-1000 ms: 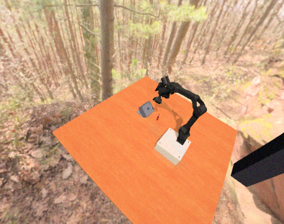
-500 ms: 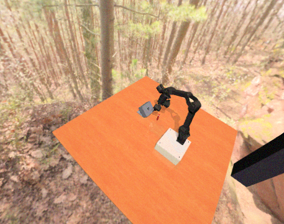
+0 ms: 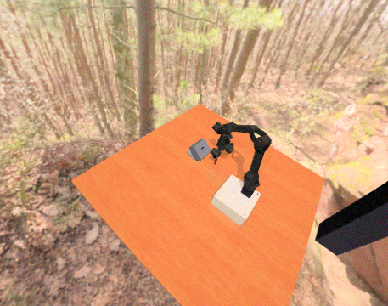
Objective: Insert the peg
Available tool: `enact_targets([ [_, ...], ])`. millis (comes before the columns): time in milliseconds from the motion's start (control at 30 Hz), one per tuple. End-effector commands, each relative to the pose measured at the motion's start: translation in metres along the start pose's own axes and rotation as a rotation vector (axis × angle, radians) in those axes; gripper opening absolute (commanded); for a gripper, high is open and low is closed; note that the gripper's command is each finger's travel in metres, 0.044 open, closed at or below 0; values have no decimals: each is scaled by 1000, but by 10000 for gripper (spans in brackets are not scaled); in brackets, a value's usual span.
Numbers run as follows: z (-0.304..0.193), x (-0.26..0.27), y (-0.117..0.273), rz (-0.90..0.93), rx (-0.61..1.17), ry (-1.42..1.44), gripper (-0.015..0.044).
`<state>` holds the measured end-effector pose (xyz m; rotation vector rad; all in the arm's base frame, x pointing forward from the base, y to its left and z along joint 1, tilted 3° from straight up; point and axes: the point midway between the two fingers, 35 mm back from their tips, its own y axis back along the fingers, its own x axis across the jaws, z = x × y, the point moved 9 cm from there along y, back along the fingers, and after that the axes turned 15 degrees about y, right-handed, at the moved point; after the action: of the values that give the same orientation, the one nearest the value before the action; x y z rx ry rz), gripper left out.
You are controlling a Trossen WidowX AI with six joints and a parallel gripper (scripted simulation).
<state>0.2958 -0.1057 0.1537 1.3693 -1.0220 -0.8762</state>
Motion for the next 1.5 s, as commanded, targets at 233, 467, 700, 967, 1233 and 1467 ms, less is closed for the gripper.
enact_targets([
  [233, 1, 0, -19, -2, -8, -7, 440],
  [467, 2, 0, -30, -2, -8, -7, 440],
  [700, 3, 0, -41, -3, -9, -7, 440],
  [967, 4, -1, -54, -3, -9, -7, 440],
  [1233, 4, -1, -58, -3, -5, -8, 387],
  [1467, 4, -1, -58, -3, -5, -8, 204],
])
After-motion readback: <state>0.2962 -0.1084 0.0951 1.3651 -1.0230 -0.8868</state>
